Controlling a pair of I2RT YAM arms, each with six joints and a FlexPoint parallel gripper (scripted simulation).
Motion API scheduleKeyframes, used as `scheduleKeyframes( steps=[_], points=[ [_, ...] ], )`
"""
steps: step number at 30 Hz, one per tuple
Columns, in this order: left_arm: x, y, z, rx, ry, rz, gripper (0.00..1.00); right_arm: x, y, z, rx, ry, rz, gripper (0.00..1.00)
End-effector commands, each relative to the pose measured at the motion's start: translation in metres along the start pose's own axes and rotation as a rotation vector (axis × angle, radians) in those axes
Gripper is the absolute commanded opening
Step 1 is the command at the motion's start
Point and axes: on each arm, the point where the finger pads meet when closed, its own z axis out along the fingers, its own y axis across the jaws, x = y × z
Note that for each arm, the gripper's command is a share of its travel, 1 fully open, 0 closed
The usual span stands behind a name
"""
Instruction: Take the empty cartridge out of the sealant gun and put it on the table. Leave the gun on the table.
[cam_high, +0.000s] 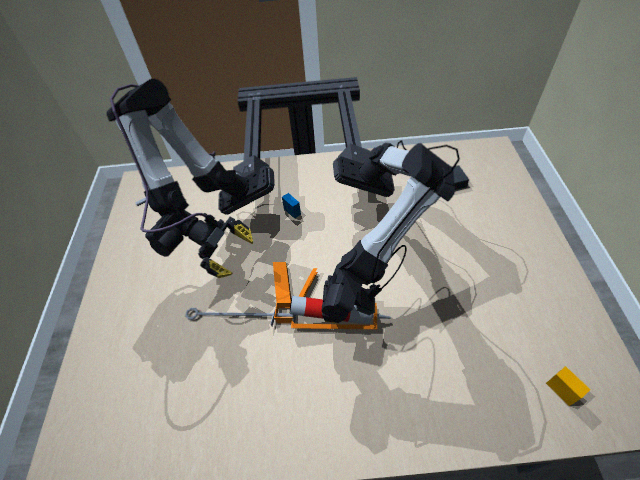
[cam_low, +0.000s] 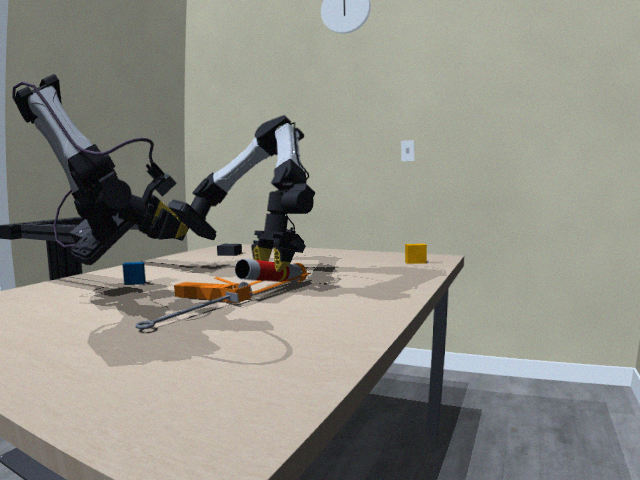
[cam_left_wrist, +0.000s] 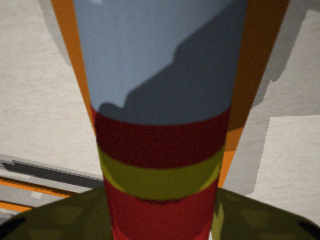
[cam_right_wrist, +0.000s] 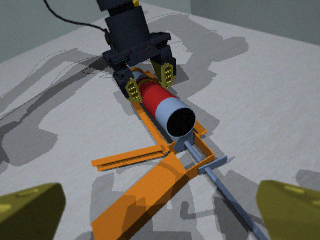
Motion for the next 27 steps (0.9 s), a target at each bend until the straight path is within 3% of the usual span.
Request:
scheduleKeyframes(
  steps=[1, 15, 27],
  points=[
    [0.023, 0.002, -0.004, -0.014, 0.013, -0.009, 0.36, -0.009, -0.011, -0.011, 0.038, -0.007, -0.049, 1.0],
    [0.068, -0.001, -0.013, 0.001, 0.015, 0.006, 0.36, -0.009, -0.015, -0.027, 0.075, -0.003, -0.083, 1.0],
    [0.064, -0.012, -0.025, 0.035, 0.023, -0.009, 0.36, -0.009, -0.012, -0.037, 0.083, -0.004, -0.113, 1.0]
  ],
)
